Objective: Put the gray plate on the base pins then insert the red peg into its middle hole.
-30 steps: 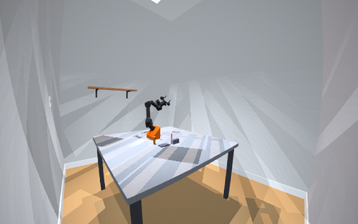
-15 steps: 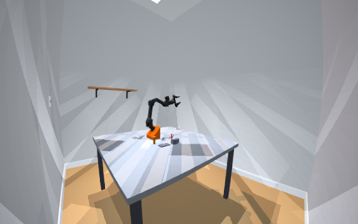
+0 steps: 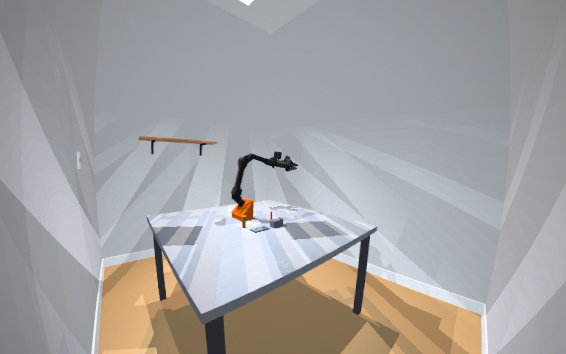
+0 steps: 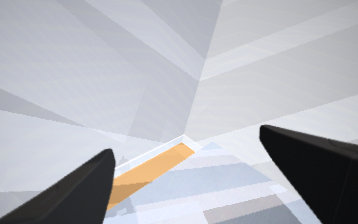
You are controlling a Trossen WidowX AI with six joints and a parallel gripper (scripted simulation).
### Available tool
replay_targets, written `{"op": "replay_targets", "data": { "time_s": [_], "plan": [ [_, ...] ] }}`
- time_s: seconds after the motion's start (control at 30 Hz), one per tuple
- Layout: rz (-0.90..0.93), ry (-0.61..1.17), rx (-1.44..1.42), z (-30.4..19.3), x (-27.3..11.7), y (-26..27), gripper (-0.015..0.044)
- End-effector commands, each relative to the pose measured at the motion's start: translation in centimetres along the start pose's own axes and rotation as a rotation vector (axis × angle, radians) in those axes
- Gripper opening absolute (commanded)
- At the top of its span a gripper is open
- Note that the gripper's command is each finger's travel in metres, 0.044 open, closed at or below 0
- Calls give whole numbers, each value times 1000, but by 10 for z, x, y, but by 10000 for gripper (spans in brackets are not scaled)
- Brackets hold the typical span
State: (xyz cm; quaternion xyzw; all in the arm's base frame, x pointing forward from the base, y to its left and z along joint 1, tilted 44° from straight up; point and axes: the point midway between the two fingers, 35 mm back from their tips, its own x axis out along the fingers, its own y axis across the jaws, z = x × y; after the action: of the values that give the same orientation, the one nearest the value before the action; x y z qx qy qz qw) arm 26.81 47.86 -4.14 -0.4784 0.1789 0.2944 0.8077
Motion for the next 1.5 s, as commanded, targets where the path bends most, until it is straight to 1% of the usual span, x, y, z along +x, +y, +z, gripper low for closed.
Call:
{"op": "replay_targets", "data": {
  "time_s": [0.0,0.17,0.3,0.57,0.7,0.87,1.1,1.13,1.47],
  "plan": [
    [-34,209,350,-52,25,-47,440],
    [-119,379,650,-100,36,-87,440],
    [-221,507,890,-141,37,-118,440],
    [-515,737,1345,-222,18,-174,440],
    [-712,832,1553,-260,-1,-199,440],
    [-1003,921,1782,-305,-32,-226,440],
    [-1498,976,2019,-357,-84,-258,440],
    [-1540,976,2032,-360,-88,-260,440],
    [-1555,976,2037,-364,-86,-261,440]
  ]
}}
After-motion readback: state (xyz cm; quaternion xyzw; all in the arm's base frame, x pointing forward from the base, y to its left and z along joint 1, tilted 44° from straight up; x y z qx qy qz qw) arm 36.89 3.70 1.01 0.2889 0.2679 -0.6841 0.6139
